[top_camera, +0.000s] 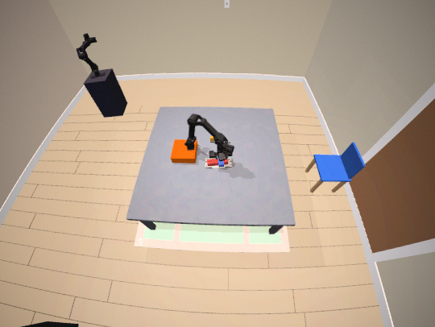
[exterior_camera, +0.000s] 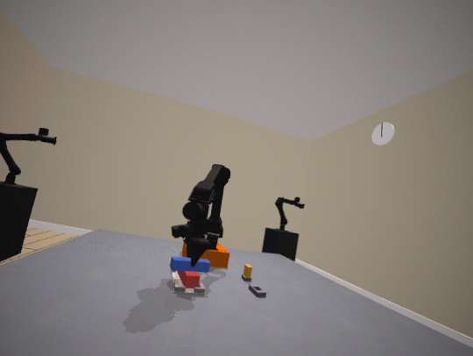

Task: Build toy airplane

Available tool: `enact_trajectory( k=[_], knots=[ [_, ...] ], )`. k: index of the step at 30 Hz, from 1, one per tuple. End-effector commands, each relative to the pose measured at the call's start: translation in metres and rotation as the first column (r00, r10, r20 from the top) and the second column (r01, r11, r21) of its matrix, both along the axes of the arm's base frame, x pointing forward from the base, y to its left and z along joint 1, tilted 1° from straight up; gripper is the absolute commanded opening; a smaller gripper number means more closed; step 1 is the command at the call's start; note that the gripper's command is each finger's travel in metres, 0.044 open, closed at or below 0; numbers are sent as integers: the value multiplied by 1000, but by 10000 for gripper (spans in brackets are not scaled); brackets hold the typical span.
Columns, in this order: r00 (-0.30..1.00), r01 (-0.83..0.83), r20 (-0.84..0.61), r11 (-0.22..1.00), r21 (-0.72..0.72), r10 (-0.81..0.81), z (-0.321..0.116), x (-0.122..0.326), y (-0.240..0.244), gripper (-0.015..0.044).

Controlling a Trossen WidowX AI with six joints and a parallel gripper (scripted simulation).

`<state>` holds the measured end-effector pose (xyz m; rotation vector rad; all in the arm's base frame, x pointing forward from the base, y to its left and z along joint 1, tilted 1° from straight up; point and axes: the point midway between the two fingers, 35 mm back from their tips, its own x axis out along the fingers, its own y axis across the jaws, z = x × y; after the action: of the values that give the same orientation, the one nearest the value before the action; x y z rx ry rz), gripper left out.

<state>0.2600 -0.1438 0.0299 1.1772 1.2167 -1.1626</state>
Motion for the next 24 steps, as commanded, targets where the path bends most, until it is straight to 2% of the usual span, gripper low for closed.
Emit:
enact_trajectory(
  k=[1, 4, 10, 16, 24],
  knots=[
    [1000, 0, 0, 1000, 0, 0, 0, 0, 0, 372],
    [1000, 0, 0, 1000, 0, 0, 0, 0, 0, 440],
    [1000, 0, 0, 1000, 0, 0, 3, 0, 0, 440],
    [1000, 1, -4, 1000, -3, -1, 83, 0, 0, 440],
    [1000, -15, -4, 1000, -3, 15, 86, 4, -1, 440]
  ],
)
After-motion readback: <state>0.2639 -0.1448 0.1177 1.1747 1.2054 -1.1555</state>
